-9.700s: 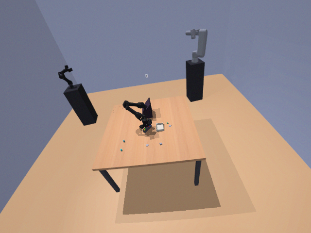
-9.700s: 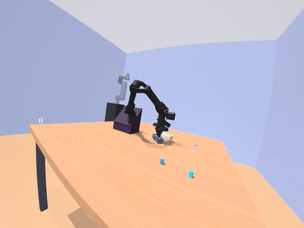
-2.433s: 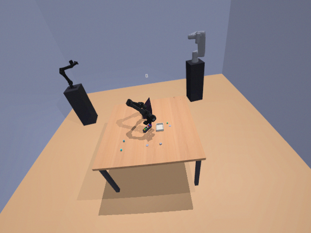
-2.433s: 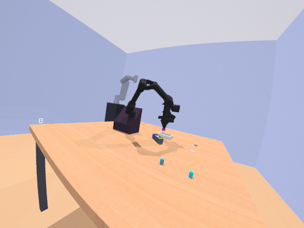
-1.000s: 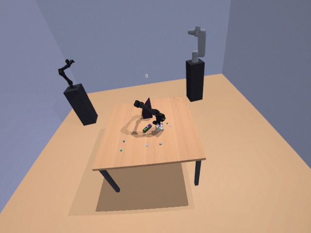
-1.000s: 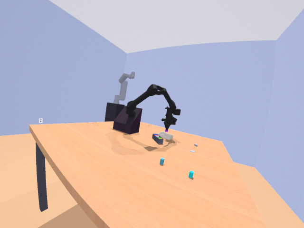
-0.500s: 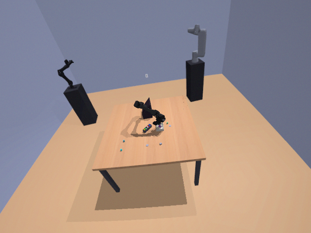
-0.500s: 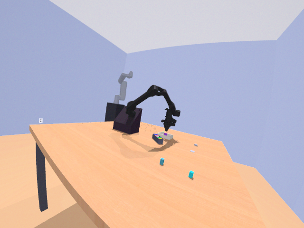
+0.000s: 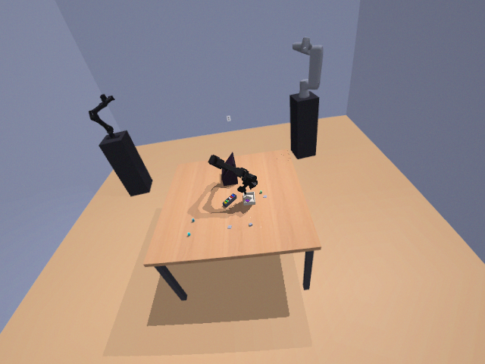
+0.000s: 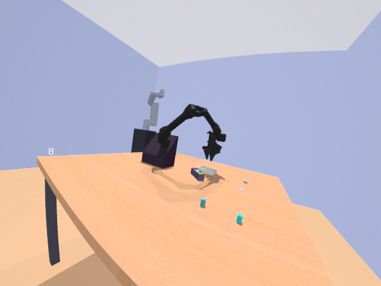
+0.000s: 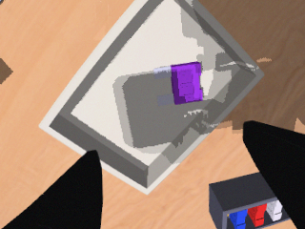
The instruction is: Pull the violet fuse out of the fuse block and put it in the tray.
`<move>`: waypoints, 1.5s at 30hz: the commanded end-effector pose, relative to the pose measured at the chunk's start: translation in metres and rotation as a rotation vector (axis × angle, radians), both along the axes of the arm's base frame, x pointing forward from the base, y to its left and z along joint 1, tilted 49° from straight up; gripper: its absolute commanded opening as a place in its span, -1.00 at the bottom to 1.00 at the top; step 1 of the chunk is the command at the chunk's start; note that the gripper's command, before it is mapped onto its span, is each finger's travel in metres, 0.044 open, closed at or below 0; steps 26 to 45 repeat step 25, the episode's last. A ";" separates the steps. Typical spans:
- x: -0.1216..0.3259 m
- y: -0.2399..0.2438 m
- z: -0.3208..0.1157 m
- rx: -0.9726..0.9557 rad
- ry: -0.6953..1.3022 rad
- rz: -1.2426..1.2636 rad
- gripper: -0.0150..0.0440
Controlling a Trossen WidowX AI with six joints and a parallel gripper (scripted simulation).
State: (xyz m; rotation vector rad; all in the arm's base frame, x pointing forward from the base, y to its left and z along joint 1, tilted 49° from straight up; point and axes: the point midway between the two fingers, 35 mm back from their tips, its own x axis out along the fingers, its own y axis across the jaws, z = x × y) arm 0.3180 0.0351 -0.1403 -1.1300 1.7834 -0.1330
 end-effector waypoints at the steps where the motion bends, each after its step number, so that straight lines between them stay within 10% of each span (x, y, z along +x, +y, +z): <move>1: 0.001 0.002 0.003 0.002 -0.001 -0.011 0.63; 45: 0.001 0.003 0.004 0.000 -0.002 -0.002 0.63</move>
